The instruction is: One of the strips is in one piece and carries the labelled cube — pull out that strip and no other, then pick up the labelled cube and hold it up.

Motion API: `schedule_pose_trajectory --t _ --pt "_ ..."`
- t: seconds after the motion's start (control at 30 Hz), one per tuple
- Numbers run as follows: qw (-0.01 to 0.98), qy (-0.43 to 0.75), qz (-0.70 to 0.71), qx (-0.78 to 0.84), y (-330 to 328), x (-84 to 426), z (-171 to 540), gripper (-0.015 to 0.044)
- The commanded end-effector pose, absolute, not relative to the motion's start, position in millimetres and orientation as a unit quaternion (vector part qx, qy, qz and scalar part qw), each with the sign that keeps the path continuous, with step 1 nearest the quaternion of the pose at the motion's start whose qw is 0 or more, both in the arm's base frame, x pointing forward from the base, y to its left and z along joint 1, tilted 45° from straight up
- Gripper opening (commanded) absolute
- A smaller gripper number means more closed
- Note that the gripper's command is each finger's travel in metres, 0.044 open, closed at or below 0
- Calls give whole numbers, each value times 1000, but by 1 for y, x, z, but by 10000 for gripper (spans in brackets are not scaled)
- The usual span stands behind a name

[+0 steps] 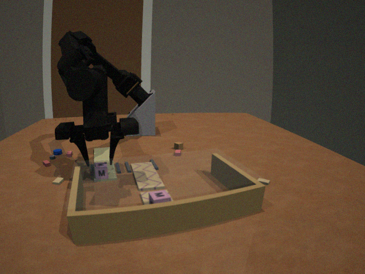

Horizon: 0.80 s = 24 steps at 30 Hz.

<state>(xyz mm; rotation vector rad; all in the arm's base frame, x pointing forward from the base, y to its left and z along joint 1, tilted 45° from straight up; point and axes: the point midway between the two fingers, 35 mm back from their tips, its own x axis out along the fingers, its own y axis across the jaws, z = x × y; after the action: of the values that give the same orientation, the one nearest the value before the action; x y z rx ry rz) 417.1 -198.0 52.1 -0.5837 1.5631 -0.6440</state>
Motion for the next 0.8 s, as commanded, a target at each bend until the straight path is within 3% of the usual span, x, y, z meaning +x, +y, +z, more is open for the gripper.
schedule_pose_trajectory --t 0.0,0.53,0.63,0.77 --pt "621 686 -278 -258 -202 415 44 250" --pt "621 686 -278 -258 -213 413 33 250" --pt "623 684 -281 -256 -213 414 36 171" --pt "623 684 -281 -256 -213 414 36 145"
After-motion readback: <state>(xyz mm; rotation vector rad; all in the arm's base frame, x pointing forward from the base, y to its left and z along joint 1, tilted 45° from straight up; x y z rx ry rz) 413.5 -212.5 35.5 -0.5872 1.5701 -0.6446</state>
